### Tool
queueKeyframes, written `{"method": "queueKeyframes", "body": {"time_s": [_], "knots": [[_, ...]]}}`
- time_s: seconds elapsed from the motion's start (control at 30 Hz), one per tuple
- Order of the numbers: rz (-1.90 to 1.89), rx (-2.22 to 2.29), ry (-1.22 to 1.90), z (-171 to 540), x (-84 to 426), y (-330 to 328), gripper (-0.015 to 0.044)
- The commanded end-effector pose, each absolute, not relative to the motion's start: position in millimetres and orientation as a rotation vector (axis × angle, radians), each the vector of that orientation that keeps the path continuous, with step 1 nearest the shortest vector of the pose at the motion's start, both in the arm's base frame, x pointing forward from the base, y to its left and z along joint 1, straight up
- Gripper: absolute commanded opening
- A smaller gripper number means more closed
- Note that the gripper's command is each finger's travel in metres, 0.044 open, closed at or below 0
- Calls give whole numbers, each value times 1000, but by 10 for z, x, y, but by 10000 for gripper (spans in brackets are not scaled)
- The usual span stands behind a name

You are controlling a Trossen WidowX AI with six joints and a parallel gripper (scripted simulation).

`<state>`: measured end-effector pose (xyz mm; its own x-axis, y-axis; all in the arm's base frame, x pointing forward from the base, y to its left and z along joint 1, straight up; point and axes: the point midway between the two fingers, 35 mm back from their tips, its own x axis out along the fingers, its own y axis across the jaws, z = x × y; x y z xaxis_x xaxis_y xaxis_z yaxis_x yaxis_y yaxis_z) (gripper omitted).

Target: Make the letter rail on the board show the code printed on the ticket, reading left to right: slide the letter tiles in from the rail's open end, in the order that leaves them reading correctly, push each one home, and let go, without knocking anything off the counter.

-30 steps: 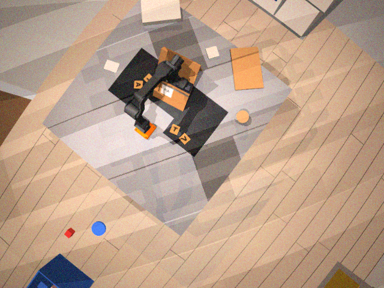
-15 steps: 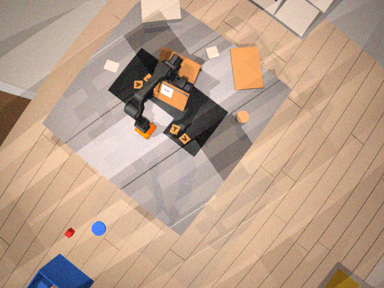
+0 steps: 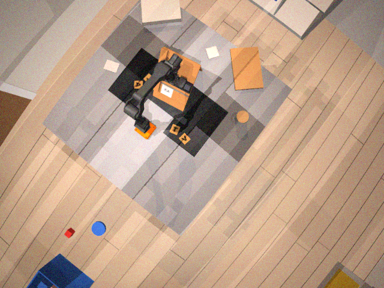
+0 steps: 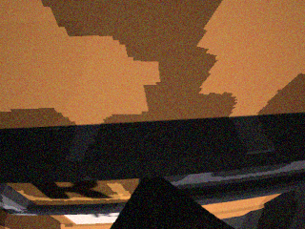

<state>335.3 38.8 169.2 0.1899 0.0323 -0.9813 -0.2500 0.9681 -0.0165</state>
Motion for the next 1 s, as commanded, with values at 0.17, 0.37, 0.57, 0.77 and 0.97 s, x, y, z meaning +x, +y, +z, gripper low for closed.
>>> {"method": "queueKeyframes", "body": {"time_s": [0.17, 0.37, 0.57, 0.77, 0.97], "knots": [[204, -185, 1367, 1771, 3261, 366, 0], [204, -185, 1368, 1815, 3211, 354, 0], [204, -185, 1368, 1857, 3161, 343, 0], [204, -185, 1368, 1873, 3143, 339, 0], [462, -476, 1250, 2198, 3017, 200, 157]]}}
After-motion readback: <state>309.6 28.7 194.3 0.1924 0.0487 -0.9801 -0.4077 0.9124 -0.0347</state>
